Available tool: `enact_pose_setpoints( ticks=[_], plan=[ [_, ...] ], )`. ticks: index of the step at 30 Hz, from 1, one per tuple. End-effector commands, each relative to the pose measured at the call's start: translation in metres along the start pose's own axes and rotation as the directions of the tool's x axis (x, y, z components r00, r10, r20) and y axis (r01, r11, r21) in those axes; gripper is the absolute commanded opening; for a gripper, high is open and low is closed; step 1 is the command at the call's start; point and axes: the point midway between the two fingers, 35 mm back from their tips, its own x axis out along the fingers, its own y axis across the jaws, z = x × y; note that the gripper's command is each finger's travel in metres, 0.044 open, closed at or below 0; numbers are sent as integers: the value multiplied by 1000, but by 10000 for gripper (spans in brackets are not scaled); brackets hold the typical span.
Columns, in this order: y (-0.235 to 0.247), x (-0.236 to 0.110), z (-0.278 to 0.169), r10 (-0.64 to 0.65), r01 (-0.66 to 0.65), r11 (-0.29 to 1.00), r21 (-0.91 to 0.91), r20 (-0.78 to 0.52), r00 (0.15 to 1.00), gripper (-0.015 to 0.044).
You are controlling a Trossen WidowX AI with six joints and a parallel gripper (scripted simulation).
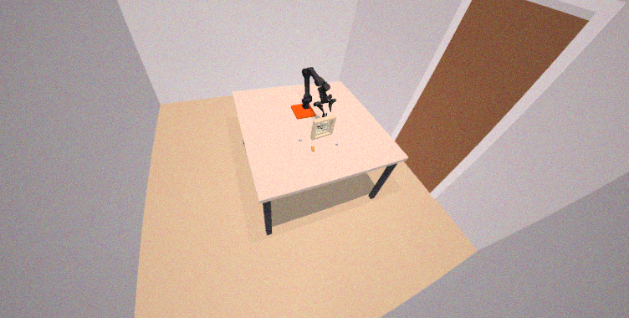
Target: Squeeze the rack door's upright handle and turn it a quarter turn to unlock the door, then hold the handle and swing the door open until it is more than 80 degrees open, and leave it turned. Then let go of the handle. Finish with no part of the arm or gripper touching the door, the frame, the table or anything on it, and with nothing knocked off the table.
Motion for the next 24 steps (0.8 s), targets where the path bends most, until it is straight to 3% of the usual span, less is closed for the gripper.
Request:
enact_pose_setpoints(
  ticks=[1, 12, 24],
  plan=[
    [2, 3, -4, -3, 3, 1000, -4, -86, 996, 294],
    [10, 5, -17, -7, -1, 1000, -26, -311, 951, 294],
    [17, -1, -32, -24, -8, 998, -57, -536, 844, 294]
  ],
)
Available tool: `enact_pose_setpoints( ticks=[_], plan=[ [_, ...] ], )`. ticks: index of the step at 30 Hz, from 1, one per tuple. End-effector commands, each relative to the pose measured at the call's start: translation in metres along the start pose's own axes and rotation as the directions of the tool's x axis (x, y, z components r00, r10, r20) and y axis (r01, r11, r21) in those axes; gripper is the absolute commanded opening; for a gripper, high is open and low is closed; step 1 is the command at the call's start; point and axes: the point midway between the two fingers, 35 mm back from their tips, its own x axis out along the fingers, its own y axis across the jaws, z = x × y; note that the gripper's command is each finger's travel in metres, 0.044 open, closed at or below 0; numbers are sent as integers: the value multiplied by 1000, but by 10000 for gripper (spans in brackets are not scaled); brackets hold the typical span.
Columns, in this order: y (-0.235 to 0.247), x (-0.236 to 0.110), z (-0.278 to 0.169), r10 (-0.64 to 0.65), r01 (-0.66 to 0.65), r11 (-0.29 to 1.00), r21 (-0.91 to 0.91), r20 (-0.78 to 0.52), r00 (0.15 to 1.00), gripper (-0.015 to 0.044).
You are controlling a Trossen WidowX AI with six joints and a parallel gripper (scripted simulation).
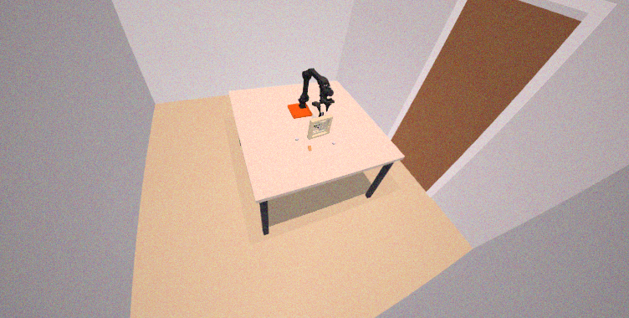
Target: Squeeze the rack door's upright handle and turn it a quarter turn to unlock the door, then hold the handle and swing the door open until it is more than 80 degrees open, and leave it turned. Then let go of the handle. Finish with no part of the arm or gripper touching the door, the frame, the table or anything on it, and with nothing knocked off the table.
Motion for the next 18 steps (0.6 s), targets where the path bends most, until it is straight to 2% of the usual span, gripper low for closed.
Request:
enact_pose_setpoints(
  ticks=[1, 10, 18],
  plan=[
    [2, -1, -6, -9, 8, 1000, -10, -85, 996, 294],
    [7, -6, -19, -24, 15, 999, -38, -266, 964, 294],
    [7, -2, -21, -25, 14, 999, -41, -283, 959, 294]
  ],
)
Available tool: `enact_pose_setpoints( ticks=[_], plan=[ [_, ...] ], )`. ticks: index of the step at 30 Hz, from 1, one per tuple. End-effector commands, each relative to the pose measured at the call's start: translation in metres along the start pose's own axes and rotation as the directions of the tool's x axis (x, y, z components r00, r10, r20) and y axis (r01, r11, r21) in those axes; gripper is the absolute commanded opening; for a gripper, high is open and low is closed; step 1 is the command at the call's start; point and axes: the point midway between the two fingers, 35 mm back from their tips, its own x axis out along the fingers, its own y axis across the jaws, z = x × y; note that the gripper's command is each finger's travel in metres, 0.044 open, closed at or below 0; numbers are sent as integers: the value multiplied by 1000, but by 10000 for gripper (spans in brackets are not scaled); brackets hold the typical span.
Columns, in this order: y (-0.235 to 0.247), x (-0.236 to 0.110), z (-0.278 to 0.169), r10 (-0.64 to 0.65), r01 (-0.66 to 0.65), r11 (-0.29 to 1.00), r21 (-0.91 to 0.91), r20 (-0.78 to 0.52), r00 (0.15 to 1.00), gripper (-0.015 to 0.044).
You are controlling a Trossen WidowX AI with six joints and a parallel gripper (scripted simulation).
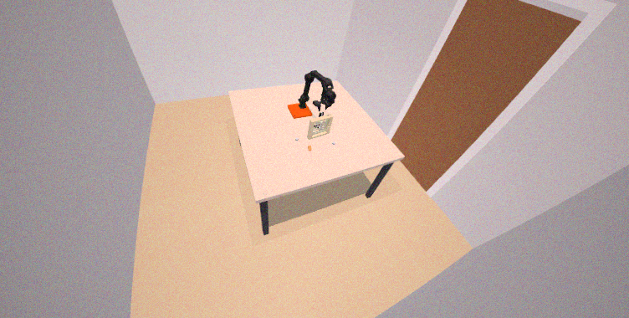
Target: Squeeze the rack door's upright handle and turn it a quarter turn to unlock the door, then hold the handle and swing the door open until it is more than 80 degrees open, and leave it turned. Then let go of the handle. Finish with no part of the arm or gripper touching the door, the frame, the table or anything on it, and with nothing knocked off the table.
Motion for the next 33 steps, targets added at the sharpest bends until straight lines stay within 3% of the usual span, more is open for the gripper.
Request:
enact_pose_setpoints(
  ticks=[1, 33],
  plan=[
    [-1, 4, 0, -4, 4, 1000, 0, -13, 1000, 294],
    [0, 56, -2, 15, -16, 1000, -8, -62, 998, 294]
  ],
)
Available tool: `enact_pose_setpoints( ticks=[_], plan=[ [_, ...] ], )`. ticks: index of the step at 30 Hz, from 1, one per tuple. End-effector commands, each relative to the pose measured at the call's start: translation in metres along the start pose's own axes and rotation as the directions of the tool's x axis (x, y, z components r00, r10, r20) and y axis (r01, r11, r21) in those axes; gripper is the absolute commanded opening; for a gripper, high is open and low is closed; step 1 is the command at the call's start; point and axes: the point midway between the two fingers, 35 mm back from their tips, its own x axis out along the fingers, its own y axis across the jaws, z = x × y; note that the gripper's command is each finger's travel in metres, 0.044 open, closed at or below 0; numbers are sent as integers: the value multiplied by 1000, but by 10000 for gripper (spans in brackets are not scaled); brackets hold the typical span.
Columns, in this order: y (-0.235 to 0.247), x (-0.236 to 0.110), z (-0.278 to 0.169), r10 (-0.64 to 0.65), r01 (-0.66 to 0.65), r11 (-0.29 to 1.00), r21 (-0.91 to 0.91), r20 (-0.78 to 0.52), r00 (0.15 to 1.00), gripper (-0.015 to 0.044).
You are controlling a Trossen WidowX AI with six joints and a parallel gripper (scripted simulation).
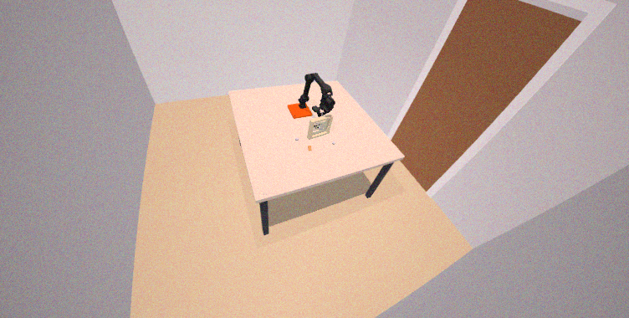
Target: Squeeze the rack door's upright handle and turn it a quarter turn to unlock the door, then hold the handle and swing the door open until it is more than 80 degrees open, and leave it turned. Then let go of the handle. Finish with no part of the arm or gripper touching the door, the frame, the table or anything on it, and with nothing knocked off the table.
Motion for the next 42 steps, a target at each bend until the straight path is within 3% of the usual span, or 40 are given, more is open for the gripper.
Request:
enact_pose_setpoints(
  ticks=[1, 9, 16, 29, 33, 42],
  plan=[
    [1, 8, -1, 8, -8, 1000, -4, -9, 1000, 294],
    [1, 19, -2, 12, -12, 1000, -5, -19, 1000, 294],
    [1, 19, -2, 12, -12, 1000, -5, -19, 1000, 110],
    [1, 19, -2, 12, -12, 1000, -5, -19, 1000, 24],
    [1, 19, -2, 12, -12, 1000, -14, -19, 1000, 22],
    [1, 19, -2, 12, -19, 912, -411, -19, 1000, 22]
  ],
)
